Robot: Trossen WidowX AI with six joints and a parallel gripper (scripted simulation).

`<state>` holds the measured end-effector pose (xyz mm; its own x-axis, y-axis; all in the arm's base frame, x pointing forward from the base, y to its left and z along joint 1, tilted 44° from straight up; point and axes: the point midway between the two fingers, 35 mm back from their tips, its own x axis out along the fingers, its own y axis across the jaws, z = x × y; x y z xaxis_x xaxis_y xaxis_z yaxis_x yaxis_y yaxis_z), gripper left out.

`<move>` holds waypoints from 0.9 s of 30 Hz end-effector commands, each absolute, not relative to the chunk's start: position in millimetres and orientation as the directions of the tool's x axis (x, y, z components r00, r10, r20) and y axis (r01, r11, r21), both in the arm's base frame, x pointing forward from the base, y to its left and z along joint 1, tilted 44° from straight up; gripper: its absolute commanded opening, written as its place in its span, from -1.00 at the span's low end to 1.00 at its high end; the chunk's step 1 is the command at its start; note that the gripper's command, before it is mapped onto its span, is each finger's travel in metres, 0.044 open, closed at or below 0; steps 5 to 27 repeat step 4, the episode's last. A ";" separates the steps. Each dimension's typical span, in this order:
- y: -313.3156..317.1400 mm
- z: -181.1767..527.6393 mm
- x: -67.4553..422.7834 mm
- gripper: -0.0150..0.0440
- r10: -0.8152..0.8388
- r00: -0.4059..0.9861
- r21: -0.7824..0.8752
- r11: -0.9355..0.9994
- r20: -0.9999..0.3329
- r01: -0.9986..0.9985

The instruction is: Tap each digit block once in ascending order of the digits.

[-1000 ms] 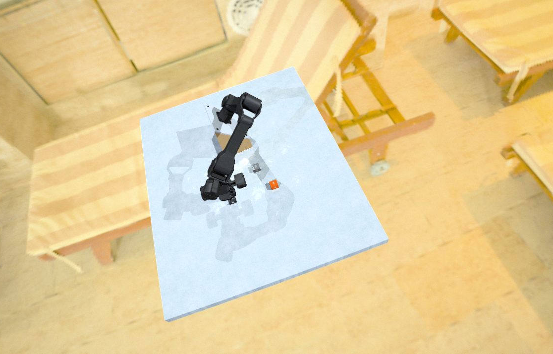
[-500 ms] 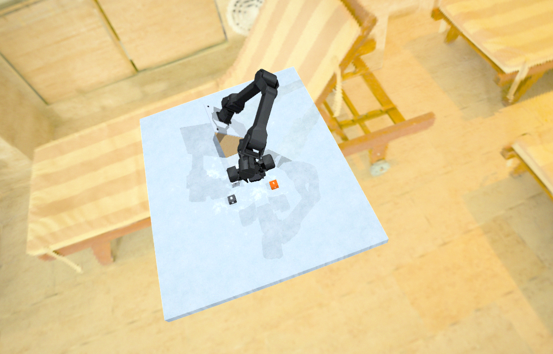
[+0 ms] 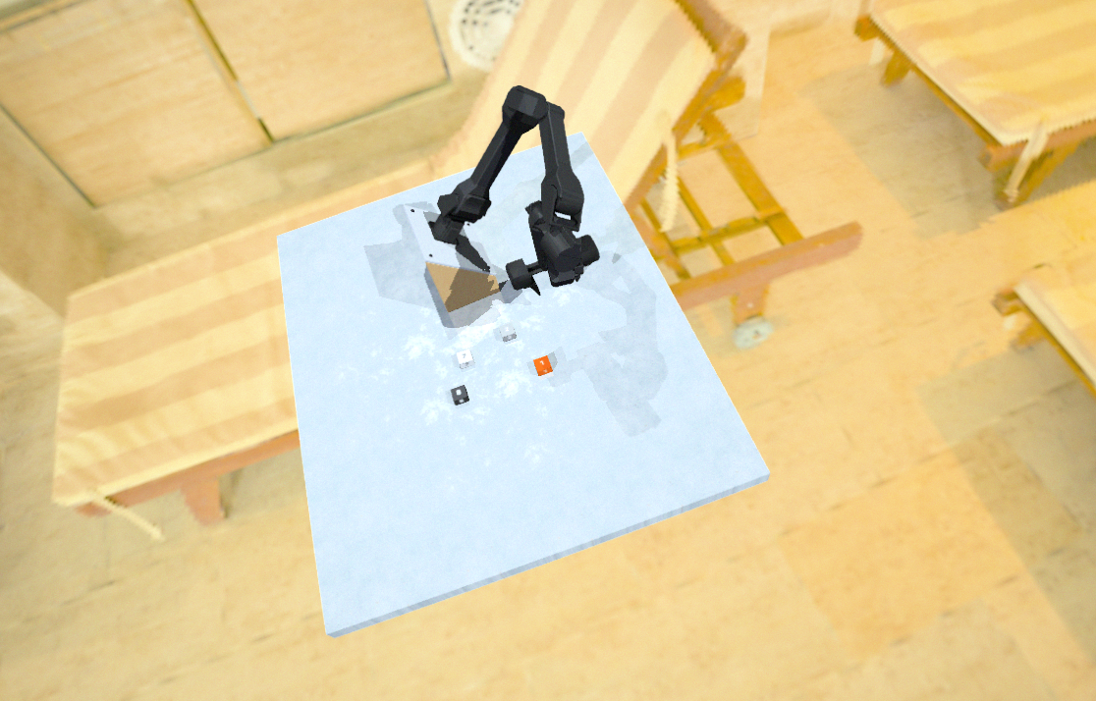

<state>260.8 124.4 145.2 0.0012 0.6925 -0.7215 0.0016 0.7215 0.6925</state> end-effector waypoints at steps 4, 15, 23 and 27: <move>128.2 146.5 249.4 0.86 0.695 -0.016 0.694 0.719 -0.719 0.025; 128.2 146.5 249.4 0.86 0.695 -0.016 0.694 0.719 -0.719 0.025; 128.2 146.5 249.4 0.86 0.695 -0.016 0.694 0.719 -0.719 0.025; 128.2 146.5 249.4 0.86 0.695 -0.016 0.694 0.719 -0.719 0.025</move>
